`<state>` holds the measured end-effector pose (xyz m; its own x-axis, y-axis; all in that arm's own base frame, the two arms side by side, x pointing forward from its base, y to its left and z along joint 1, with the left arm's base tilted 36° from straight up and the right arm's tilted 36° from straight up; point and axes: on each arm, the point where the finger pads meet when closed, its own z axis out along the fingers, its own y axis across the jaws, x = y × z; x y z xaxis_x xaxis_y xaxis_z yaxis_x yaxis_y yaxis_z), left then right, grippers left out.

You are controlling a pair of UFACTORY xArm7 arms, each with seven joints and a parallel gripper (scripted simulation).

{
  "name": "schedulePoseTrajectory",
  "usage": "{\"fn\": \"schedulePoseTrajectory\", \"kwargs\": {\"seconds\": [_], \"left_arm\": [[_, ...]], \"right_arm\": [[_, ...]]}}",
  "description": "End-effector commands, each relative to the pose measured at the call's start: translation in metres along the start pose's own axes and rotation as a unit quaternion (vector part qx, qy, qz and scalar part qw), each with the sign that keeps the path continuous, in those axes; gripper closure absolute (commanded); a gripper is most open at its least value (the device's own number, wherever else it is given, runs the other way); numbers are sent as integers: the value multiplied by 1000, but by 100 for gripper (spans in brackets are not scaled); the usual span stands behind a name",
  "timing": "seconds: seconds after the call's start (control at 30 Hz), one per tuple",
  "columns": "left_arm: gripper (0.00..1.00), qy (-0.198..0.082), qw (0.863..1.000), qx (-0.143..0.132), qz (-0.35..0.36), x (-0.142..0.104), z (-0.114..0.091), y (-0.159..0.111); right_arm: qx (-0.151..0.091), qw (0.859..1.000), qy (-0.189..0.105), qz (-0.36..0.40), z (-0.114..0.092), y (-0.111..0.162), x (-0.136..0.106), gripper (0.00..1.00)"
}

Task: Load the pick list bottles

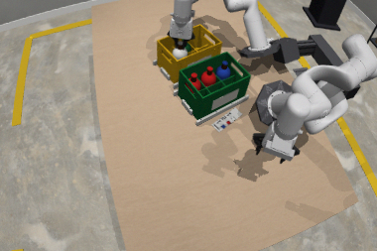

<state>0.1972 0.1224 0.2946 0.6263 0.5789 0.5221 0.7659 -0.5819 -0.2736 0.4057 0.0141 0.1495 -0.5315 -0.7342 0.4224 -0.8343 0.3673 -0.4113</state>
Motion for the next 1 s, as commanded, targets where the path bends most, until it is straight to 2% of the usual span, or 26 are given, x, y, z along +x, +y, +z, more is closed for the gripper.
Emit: {"fn": "schedulePoseTrajectory", "kwargs": {"seconds": [0.0,0.97], "left_arm": [[0,1,1000,-1,0,1,-1,0],[0,1,1000,-1,0,1,-1,0]], "right_arm": [[1,1000,-2,0,-5,0,-1,100],[1,1000,-2,0,-50,0,-1,100]]}}
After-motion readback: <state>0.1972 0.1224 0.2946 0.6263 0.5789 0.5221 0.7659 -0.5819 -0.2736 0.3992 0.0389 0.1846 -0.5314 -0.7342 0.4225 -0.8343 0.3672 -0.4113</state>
